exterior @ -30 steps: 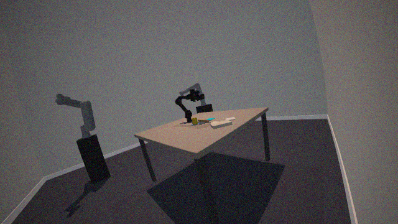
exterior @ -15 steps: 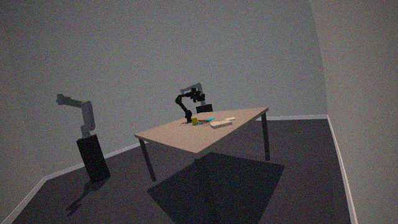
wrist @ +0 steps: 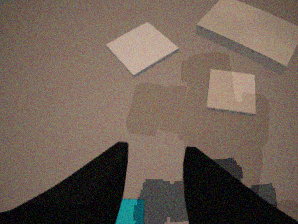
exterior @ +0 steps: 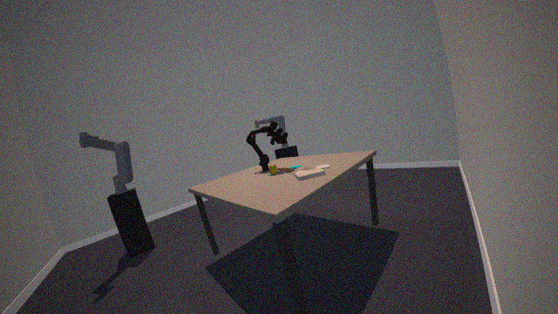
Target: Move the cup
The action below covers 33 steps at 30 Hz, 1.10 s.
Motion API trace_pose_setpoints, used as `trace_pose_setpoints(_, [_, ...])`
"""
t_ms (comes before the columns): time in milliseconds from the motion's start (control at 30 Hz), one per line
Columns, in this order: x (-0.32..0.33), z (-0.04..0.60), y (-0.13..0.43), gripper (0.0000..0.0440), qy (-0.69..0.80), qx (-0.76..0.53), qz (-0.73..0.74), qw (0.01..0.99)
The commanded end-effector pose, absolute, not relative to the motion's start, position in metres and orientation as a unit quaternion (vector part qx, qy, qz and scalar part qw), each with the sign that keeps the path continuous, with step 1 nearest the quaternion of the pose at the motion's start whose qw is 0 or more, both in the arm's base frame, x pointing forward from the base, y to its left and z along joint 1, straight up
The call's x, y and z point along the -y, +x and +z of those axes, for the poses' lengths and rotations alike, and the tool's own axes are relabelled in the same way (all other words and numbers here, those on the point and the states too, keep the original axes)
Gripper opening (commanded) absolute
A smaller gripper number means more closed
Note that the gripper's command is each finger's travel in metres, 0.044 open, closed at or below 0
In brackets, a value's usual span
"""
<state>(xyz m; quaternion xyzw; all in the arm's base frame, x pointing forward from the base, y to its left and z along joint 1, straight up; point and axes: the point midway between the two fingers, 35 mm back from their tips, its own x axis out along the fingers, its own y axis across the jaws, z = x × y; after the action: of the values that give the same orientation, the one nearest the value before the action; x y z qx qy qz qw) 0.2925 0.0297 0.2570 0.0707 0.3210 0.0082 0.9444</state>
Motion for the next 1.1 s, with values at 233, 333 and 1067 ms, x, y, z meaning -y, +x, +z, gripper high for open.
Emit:
trace_pose_setpoints(233, [-0.028,0.248,0.282,0.0124,0.064,-0.401,-0.002,0.914])
trace_pose_setpoints(333, [-0.027,0.244,0.278,0.0124,0.059,-0.424,-0.006,0.904])
trace_pose_setpoints(1067, [-0.004,0.217,0.256,0.0149,0.002,-0.574,-0.024,0.819])
